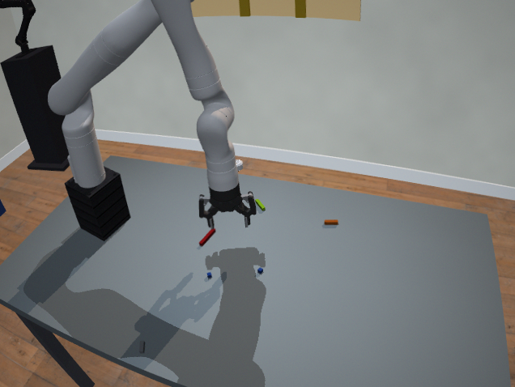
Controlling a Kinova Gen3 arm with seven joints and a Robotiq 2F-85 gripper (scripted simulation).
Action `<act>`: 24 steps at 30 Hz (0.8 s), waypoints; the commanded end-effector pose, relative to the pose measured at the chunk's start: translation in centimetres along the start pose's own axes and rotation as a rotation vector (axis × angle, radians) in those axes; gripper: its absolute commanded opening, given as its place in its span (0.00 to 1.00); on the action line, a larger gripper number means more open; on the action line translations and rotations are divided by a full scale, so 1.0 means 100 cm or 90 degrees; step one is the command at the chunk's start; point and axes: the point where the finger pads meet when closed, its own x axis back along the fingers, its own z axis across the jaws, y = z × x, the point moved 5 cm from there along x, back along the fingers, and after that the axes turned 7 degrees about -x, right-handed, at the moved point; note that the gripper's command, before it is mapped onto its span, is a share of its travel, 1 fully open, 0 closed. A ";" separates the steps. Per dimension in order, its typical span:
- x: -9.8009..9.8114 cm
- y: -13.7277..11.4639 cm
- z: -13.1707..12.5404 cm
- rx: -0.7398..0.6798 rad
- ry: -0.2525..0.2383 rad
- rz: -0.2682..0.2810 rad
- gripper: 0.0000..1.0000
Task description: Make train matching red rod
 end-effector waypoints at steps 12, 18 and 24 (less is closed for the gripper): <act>0.000 -0.025 0.049 -0.289 0.002 -0.002 1.00; -0.001 -0.032 0.065 -0.392 0.003 -0.002 1.00; -0.001 -0.043 0.088 -0.544 0.003 -0.002 1.00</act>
